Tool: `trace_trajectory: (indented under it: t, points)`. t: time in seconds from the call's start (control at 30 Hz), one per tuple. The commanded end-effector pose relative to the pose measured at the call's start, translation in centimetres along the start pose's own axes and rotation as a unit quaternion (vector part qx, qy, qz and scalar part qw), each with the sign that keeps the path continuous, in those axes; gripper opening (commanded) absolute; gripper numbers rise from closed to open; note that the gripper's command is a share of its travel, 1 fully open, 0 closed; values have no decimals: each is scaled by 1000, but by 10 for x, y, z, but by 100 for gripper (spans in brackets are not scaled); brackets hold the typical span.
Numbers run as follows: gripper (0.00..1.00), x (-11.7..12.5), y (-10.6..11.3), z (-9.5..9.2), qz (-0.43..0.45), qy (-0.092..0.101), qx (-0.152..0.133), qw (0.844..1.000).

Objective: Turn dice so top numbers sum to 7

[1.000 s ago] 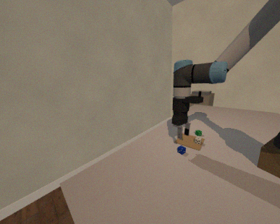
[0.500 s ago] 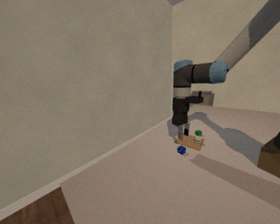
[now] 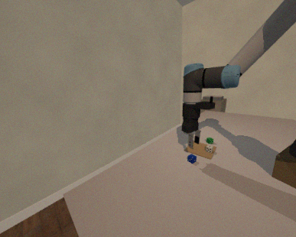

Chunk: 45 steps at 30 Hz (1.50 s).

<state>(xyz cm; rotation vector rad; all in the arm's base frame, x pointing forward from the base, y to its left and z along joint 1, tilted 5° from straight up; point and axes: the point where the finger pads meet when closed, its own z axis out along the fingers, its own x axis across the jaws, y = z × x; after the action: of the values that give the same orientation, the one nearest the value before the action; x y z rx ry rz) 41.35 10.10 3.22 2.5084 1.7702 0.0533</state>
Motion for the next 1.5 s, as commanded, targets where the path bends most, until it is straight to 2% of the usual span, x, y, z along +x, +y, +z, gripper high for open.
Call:
trace_trajectory:
  t: [0.0,0.93,1.47]
  points:
    - [87,0,0,0,0,0,-1,1000]
    - [87,0,0,4,0,-1,0,1000]
    - [87,1,1,26,0,-1,0,1000]
